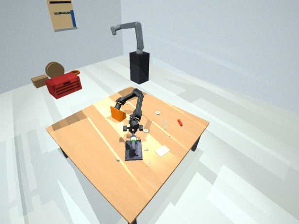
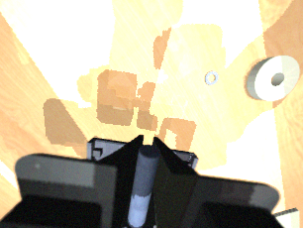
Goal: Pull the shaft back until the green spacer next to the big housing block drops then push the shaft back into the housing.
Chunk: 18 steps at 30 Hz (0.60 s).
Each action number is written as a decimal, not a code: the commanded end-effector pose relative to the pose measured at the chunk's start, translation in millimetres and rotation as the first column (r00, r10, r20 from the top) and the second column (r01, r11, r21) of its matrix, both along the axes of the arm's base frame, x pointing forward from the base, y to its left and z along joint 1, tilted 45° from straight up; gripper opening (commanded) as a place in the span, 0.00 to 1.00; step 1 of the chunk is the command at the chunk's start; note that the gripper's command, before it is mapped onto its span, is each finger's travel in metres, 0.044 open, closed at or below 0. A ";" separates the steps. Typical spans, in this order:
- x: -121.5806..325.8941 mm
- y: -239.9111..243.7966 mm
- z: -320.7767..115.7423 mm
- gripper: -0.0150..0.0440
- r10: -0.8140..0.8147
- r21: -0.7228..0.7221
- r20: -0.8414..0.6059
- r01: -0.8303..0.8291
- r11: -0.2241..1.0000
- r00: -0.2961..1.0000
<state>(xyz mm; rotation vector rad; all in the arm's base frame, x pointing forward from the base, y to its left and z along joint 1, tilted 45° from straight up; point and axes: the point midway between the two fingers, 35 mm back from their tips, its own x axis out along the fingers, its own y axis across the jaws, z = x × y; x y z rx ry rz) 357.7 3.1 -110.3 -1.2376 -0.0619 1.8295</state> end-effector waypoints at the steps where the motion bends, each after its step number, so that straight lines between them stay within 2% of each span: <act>1: -0.8 0.9 0.8 0.25 -0.002 0.004 -0.002 0.002 1.000 1.000; 18: -2.3 1.7 1.7 0.25 -0.002 0.004 -0.002 0.002 1.000 1.000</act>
